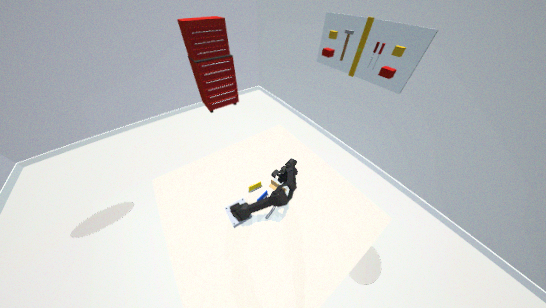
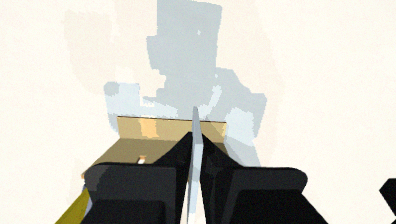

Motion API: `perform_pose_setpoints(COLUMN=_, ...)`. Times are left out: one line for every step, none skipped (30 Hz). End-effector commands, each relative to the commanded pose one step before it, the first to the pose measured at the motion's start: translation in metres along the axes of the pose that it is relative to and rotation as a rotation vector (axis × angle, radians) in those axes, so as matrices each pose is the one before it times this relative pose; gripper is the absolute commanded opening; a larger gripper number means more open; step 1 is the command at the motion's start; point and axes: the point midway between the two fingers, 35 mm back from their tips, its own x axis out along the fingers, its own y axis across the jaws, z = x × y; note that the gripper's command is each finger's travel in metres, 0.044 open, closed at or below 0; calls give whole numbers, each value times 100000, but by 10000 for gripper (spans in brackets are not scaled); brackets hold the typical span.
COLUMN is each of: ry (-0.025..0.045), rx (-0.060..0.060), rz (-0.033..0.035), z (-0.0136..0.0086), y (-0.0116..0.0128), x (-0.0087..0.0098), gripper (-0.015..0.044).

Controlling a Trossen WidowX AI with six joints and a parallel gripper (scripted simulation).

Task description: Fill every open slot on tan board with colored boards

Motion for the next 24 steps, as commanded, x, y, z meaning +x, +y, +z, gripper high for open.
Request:
perform_pose_setpoints(ry=134, rx=-484, rz=-460, z=-52, y=-25, x=101, gripper=0)
perform_pose_setpoints(ry=-123, rx=471, rz=457, z=47, y=27, x=-93, gripper=12)
perform_pose_setpoints(ry=0, rx=0, rz=0, z=0, y=0, x=0, gripper=5)
perform_pose_setpoints(ry=0, rx=0, rz=0, z=0, y=0, x=0, gripper=0)
perform_pose_setpoints(ry=0, rx=0, rz=0, z=0, y=0, x=0, gripper=0)
perform_pose_setpoints(ry=0, rx=0, rz=0, z=0, y=0, x=0, gripper=0)
perform_pose_setpoints(ry=0, rx=0, rz=0, z=0, y=0, x=0, gripper=0)
perform_pose_setpoints(ry=0, rx=0, rz=0, z=0, y=0, x=0, gripper=0)
perform_pose_setpoints(ry=0, rx=0, rz=0, z=0, y=0, x=0, gripper=26)
perform_pose_setpoints(ry=0, rx=0, rz=0, z=0, y=0, x=0, gripper=53)
perform_pose_setpoints(ry=0, rx=0, rz=0, z=0, y=0, x=0, gripper=79)
perform_pose_setpoints(ry=0, rx=0, rz=0, z=0, y=0, x=0, gripper=105)
perform_pose_setpoints(ry=0, rx=0, rz=0, z=0, y=0, x=0, gripper=131)
perform_pose_setpoints(ry=0, rx=0, rz=0, z=0, y=0, x=0, gripper=158)
perform_pose_setpoints(ry=0, rx=0, rz=0, z=0, y=0, x=0, gripper=163)
perform_pose_setpoints(ry=0, rx=0, rz=0, z=0, y=0, x=0, gripper=163)
perform_pose_setpoints(ry=0, rx=0, rz=0, z=0, y=0, x=0, gripper=163)
perform_pose_setpoints(ry=0, rx=0, rz=0, z=0, y=0, x=0, gripper=163)
perform_pose_setpoints(ry=0, rx=0, rz=0, z=0, y=0, x=0, gripper=163)
perform_pose_setpoints(ry=0, rx=0, rz=0, z=0, y=0, x=0, gripper=163)
perform_pose_setpoints(ry=0, rx=0, rz=0, z=0, y=0, x=0, gripper=163)
perform_pose_setpoints(ry=0, rx=0, rz=0, z=0, y=0, x=0, gripper=163)
perform_pose_setpoints(ry=0, rx=0, rz=0, z=0, y=0, x=0, gripper=163)
perform_pose_setpoints(ry=-16, rx=-19, rz=28, z=38, y=7, x=-263, gripper=163)
